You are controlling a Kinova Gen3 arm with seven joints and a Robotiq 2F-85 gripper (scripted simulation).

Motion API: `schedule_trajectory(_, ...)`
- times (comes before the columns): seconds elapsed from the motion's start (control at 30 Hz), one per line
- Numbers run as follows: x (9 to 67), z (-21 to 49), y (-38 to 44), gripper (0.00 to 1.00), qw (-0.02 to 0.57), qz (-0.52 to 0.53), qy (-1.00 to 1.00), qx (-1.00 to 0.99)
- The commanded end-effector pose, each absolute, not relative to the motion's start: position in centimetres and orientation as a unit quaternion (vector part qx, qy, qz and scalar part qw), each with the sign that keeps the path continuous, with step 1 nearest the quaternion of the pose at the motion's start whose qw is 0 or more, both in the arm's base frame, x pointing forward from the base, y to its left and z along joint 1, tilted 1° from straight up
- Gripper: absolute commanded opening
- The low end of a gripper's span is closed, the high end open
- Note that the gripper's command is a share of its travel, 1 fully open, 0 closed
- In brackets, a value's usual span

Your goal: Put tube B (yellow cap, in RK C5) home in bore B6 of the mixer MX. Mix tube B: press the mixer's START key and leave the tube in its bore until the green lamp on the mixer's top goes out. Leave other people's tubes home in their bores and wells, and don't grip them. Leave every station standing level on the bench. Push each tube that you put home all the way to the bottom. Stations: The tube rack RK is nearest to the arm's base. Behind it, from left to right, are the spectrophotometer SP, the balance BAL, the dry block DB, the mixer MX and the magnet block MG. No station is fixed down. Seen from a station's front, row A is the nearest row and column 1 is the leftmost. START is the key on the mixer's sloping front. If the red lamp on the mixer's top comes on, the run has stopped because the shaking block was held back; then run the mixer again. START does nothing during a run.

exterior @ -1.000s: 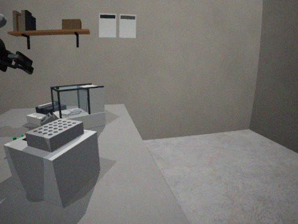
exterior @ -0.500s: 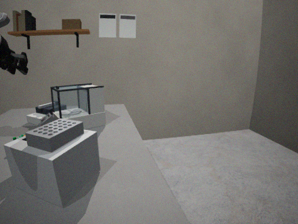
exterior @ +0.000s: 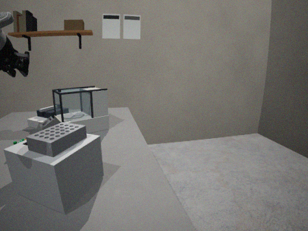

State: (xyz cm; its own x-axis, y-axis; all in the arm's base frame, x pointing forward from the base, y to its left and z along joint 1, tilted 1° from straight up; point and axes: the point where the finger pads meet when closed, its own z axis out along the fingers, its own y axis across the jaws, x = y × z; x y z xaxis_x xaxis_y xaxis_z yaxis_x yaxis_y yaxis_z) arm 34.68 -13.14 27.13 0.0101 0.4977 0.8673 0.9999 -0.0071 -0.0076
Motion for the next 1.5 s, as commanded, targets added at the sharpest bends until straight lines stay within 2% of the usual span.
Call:
schedule_trajectory(0.0,34.6,27.2,-12.9,0.42,0.35,-0.349,-0.623,-0.607)
schedule_trajectory(1.47,33.1,27.2,-10.1,0.42,0.291,-0.293,-0.759,-0.503)
